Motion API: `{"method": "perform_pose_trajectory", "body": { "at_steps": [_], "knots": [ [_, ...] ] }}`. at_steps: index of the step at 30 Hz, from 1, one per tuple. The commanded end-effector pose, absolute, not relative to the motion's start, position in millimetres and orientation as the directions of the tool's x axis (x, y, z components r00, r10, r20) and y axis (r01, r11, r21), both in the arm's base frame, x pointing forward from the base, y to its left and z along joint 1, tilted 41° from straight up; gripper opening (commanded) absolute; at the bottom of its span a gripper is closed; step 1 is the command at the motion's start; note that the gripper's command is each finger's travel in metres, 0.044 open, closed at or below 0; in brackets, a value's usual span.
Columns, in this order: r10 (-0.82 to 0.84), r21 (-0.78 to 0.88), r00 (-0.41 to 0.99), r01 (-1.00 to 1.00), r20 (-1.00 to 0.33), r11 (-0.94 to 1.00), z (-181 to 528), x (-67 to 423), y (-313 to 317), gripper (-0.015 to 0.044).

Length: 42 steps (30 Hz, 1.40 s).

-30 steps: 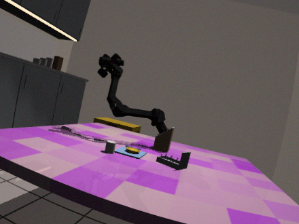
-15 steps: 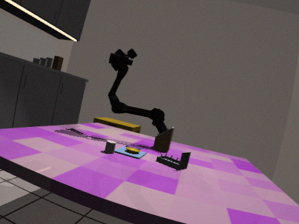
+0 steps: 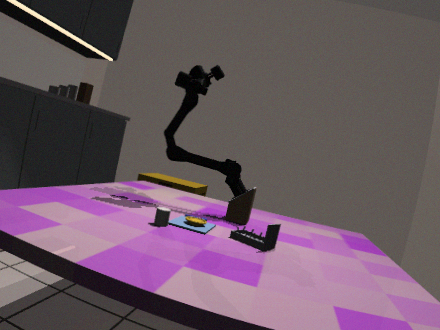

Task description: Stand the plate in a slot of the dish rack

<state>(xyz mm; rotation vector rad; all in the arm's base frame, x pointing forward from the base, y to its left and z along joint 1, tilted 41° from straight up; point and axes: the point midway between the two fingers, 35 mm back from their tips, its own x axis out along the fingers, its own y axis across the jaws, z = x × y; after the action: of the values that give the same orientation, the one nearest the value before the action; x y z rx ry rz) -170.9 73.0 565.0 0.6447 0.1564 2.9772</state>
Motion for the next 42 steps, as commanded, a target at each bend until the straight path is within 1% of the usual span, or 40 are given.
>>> {"method": "perform_pose_trajectory", "body": {
  "at_steps": [1, 12, 24, 33, 42],
  "knots": [
    [0.249, 0.188, -0.893, -0.19, 0.375, -0.964, 552, -174, 113, 0.04],
    [0.554, 0.33, -0.787, -0.464, 0.271, -0.822, 516, -157, 203, 0.04],
    [0.823, 0.435, -0.557, -0.718, 0.107, -0.543, 465, -104, 289, 0.04],
    [0.944, 0.467, -0.327, -0.842, -0.046, -0.269, 420, -45, 336, 0.04],
    [0.972, 0.463, -0.079, -0.886, -0.22, 0.033, 367, 23, 363, 0.04]
  ]
}}
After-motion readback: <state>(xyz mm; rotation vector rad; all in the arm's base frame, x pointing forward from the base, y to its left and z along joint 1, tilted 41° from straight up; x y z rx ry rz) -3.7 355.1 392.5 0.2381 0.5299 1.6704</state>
